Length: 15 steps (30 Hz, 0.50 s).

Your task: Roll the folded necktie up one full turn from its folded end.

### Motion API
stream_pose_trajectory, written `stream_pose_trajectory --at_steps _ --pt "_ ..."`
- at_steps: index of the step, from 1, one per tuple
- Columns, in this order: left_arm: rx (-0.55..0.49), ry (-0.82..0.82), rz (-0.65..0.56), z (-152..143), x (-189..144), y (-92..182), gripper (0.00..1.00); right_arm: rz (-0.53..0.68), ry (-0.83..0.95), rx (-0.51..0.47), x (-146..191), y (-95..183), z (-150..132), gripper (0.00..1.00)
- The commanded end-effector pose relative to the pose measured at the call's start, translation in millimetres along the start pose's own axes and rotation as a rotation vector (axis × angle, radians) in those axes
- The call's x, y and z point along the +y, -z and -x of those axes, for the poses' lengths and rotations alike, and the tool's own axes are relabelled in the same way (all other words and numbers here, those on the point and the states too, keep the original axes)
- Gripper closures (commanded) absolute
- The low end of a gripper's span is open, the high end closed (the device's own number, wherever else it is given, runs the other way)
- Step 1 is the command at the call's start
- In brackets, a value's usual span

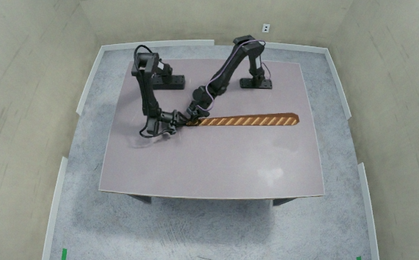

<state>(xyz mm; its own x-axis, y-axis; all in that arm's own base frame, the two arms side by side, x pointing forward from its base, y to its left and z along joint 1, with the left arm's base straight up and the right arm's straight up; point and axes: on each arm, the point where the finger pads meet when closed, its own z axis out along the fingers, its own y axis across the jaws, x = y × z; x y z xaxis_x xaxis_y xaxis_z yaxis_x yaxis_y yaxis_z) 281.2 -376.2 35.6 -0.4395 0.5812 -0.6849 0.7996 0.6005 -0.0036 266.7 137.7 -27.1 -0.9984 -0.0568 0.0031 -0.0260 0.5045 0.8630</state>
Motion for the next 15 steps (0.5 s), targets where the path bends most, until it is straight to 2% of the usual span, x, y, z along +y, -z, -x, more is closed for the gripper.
stream_pose_trajectory --at_steps 1,15 --pt "-0.02 -0.013 -0.015 -0.2 -5.8 -1.1 0.96 -0.014 0.031 -0.018 5.5 -8.6 3.9 0.66" --pt "-0.02 -0.013 -0.015 -0.2 -5.8 -1.1 0.96 -0.014 0.031 -0.018 6.2 -9.7 3.8 0.66"
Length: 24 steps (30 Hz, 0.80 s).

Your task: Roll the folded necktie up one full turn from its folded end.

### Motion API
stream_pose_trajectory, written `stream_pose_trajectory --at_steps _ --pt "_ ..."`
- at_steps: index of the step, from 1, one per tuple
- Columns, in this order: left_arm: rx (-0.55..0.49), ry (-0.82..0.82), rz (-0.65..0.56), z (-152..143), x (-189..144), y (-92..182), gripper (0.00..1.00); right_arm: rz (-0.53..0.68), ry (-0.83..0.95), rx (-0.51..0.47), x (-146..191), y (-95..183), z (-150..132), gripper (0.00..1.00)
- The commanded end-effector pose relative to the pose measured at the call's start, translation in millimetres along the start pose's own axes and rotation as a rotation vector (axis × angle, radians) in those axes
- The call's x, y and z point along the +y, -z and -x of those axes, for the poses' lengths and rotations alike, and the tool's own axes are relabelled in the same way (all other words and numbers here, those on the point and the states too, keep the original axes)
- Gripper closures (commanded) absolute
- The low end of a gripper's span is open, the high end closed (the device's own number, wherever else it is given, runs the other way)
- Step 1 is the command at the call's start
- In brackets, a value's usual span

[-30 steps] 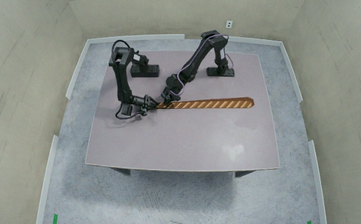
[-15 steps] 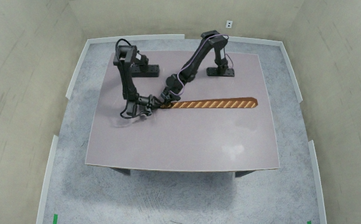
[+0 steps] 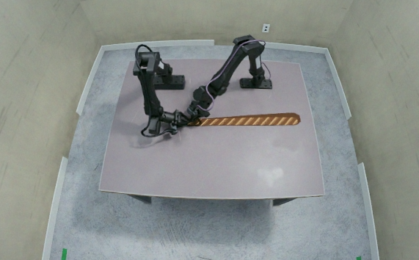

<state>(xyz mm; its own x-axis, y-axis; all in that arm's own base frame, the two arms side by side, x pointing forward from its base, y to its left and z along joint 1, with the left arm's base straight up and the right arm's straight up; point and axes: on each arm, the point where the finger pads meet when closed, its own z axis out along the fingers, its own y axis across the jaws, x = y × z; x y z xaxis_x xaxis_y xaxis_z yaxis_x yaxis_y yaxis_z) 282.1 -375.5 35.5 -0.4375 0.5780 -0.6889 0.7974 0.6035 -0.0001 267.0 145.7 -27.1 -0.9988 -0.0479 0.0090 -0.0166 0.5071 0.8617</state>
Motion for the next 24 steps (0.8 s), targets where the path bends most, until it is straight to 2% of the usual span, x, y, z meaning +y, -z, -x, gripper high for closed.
stream_pose_trajectory --at_steps 1,15,24 --pt "-0.014 -0.014 -0.021 -0.2 -6.9 -1.0 0.96 -0.012 0.04 -0.013 1.6 -2.8 3.1 0.67" --pt "-0.014 -0.014 -0.021 -0.2 -6.9 -1.0 0.96 -0.012 0.04 -0.013 -8.2 -2.4 3.3 0.88" --pt "-0.014 -0.014 -0.021 -0.2 -6.9 -1.0 0.96 -0.012 0.04 -0.013 -8.2 -2.4 3.3 0.88"
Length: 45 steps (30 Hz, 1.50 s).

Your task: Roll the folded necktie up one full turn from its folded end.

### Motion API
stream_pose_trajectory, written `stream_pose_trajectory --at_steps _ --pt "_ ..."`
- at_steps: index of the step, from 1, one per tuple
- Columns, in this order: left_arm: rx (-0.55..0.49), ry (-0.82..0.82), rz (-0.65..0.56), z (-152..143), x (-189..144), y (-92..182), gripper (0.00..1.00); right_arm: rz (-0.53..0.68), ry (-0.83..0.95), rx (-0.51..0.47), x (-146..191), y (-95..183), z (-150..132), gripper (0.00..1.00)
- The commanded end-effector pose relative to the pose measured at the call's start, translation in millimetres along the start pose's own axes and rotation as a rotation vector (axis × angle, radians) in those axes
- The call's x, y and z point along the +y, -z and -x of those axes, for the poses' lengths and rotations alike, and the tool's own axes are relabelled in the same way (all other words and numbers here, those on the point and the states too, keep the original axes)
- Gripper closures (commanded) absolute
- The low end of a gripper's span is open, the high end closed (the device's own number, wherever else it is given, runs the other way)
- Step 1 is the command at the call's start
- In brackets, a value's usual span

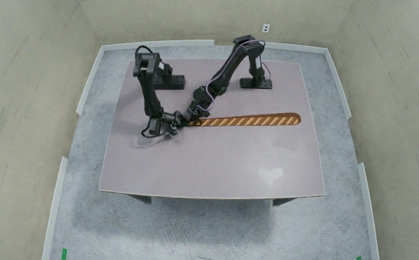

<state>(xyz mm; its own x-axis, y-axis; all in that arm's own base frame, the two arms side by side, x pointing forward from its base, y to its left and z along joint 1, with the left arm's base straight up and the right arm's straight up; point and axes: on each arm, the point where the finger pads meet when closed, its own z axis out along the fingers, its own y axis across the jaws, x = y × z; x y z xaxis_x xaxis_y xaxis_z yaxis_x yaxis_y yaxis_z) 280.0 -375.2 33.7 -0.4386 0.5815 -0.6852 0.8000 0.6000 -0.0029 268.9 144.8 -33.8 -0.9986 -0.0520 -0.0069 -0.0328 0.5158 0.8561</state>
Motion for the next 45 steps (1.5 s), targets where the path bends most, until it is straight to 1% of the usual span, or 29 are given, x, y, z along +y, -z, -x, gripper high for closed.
stream_pose_trajectory --at_steps 1,10,11,17,27,42,45 --pt "-0.019 -0.013 -0.016 2.2 -5.5 -0.7 0.96 -0.001 0.025 -0.008 -2.0 0.1 1.3 0.88" --pt "-0.019 -0.013 -0.016 2.2 -5.5 -0.7 0.96 -0.001 0.025 -0.008 -2.0 0.1 1.3 0.88" --pt "-0.019 -0.012 -0.016 2.2 -5.5 -0.6 0.97 -0.001 0.025 -0.008 -1.7 0.2 1.3 0.88" --pt "-0.019 -0.011 -0.014 4.5 -4.6 3.9 0.97 -0.001 0.025 -0.008 -0.4 1.1 1.3 0.88" --pt "-0.019 -0.006 -0.01 11.6 -1.8 17.6 0.97 -0.001 0.025 -0.008 1.4 2.2 1.3 0.88" --pt "-0.019 0.007 0.0 29.1 4.9 51.5 0.96 -0.001 0.025 -0.008 1.4 2.2 1.3 0.94" --pt "-0.019 0.007 0.001 30.1 5.3 53.6 0.96 -0.001 0.025 -0.008 0.4 3.9 1.4 0.94"
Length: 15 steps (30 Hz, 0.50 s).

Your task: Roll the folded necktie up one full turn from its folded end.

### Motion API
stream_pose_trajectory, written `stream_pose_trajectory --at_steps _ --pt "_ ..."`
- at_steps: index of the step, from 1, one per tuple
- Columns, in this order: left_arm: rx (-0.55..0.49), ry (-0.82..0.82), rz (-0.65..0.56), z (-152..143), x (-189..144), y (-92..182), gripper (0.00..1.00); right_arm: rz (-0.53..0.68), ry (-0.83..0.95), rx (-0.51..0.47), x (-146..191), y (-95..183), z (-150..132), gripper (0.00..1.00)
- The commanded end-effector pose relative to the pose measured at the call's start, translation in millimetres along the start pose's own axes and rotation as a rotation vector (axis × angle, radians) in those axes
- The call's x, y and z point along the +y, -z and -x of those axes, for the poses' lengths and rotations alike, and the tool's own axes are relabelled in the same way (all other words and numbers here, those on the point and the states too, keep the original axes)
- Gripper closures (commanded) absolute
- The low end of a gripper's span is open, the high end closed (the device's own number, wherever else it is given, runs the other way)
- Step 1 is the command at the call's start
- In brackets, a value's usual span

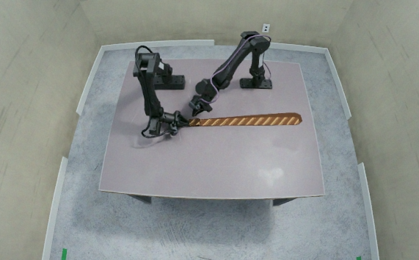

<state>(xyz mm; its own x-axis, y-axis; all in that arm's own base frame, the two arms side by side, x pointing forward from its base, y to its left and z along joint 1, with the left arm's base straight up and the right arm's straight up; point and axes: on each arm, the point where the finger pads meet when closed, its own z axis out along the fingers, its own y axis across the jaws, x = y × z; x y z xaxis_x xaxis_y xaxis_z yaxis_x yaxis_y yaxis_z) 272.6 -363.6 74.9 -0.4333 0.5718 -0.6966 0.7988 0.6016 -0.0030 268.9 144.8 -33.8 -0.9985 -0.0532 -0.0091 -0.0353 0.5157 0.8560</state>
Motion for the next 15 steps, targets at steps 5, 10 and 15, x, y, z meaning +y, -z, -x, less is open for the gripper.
stream_pose_trajectory --at_steps 5,10,15 --pt "-0.003 0.009 0.002 16.8 6.2 22.8 0.96 -0.001 0.022 -0.008 -4.7 12.3 1.4 0.94" --pt "-0.003 0.011 0.004 19.9 7.4 28.5 0.96 -0.001 0.022 -0.008 -9.8 20.7 1.5 0.94" --pt "-0.003 0.012 0.004 20.7 7.7 30.1 0.96 -0.001 0.022 -0.008 -13.8 27.5 1.6 0.94"
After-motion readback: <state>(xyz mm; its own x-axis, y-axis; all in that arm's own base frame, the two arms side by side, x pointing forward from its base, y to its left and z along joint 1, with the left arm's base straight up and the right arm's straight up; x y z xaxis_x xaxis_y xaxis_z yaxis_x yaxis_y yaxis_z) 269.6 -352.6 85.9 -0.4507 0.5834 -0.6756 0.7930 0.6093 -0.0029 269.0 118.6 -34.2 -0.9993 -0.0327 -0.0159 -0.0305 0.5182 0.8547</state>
